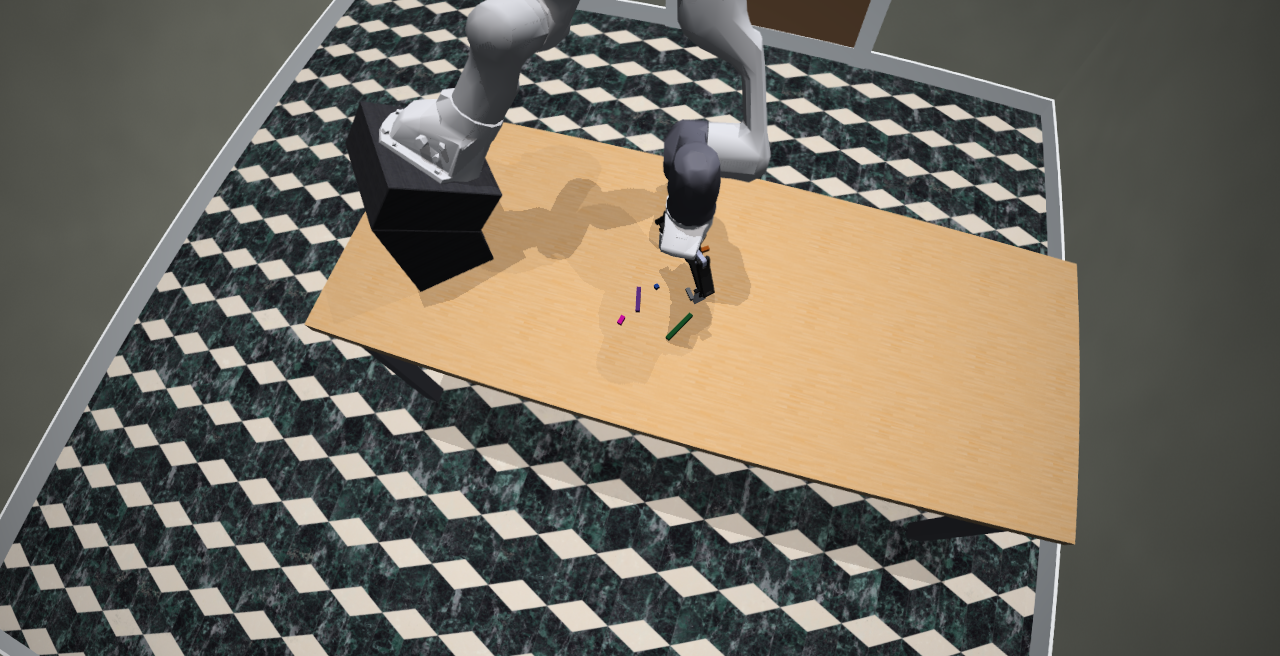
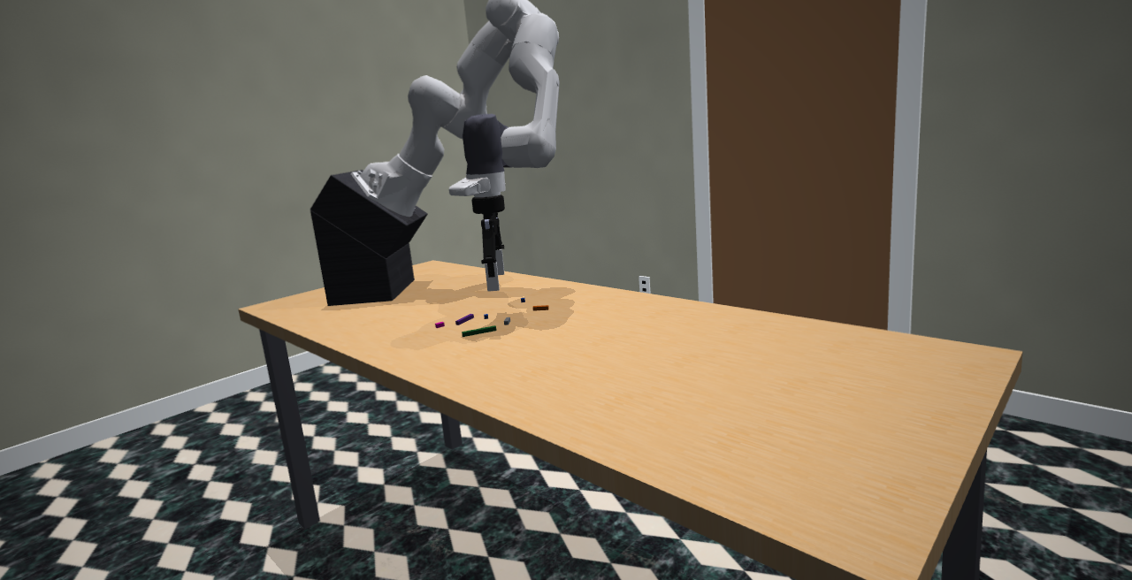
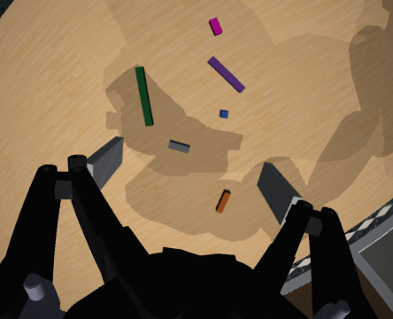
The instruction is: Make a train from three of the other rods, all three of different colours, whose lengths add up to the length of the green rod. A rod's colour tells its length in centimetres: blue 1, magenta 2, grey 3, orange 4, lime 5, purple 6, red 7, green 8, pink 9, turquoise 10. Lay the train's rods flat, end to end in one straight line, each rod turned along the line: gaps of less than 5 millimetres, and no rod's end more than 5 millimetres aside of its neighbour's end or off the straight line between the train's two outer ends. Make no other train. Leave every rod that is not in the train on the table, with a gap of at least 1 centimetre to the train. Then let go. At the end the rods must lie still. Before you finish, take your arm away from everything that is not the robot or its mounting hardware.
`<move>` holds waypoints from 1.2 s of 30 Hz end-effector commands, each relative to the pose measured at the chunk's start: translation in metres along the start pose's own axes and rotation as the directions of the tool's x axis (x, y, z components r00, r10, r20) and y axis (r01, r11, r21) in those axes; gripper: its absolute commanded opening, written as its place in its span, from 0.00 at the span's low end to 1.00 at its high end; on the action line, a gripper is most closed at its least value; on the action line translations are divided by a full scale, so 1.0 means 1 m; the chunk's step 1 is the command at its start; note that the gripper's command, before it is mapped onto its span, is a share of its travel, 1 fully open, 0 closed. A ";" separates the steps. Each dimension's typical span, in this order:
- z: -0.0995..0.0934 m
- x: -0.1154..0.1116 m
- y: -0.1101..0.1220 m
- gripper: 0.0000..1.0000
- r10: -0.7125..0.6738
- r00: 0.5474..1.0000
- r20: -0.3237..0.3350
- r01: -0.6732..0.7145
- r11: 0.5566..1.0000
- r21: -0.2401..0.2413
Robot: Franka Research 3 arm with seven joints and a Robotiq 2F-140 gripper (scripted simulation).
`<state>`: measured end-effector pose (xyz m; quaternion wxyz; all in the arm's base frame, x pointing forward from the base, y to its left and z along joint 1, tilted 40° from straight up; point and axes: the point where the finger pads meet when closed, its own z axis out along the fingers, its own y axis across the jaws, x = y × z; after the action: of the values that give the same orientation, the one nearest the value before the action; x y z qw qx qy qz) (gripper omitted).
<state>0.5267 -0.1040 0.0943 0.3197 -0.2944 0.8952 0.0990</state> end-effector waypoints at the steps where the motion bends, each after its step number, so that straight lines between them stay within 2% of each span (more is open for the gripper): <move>1: 0.001 -0.001 -0.001 1.00 -0.166 0.986 0.012 0.166 0.986 0.011; 13: 0.001 -0.003 -0.003 1.00 -0.317 0.948 0.010 0.317 0.948 0.013; 28: 0.003 -0.006 -0.006 1.00 -0.551 0.835 0.006 0.551 0.835 0.015; 30: 0.003 -0.006 -0.006 1.00 -0.551 0.835 0.006 0.551 0.835 0.015; 31: 0.003 -0.007 -0.007 1.00 -0.586 0.810 0.005 0.586 0.810 0.015; 36: 0.003 -0.008 -0.007 1.00 -0.647 0.763 0.003 0.647 0.762 0.016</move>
<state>0.5361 -0.1045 0.0967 0.3342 -0.5275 0.7811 0.0080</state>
